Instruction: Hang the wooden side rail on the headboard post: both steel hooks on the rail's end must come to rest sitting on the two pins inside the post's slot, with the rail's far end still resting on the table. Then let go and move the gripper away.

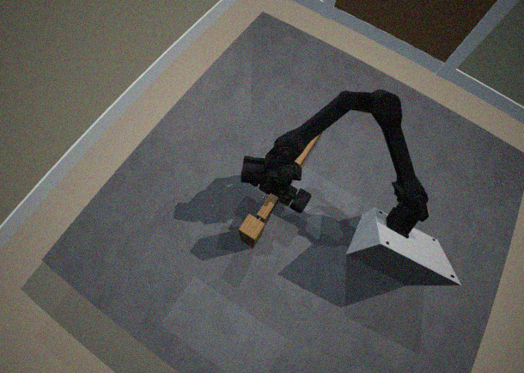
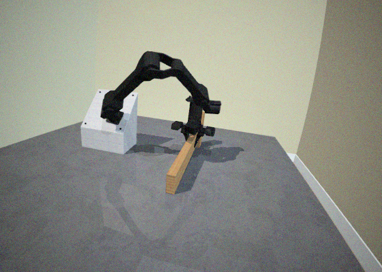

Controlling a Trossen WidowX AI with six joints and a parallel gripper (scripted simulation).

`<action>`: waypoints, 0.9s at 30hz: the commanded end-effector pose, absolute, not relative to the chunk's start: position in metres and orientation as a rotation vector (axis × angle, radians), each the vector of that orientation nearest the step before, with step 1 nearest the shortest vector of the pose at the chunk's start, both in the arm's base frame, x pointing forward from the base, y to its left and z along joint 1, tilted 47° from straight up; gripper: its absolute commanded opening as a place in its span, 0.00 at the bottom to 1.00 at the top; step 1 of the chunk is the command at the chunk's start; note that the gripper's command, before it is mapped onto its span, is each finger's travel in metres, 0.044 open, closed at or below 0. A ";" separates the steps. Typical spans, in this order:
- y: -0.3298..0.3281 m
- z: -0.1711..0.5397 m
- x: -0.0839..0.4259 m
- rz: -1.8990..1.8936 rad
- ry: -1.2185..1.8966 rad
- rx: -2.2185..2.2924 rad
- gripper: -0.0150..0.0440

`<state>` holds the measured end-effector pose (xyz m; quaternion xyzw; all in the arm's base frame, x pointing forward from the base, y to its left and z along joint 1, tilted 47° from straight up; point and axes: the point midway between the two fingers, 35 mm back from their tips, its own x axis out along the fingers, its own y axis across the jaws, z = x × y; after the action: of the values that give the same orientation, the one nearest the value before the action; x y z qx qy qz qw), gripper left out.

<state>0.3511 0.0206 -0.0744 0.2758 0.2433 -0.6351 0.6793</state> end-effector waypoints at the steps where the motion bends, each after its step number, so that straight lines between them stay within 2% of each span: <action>1: 0.027 -0.074 0.354 -1.412 0.546 0.626 0.25; 27: 0.029 -0.076 0.354 -1.412 0.546 0.627 0.25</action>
<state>0.3514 0.0225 -0.0766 0.2759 0.2430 -0.6352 0.6792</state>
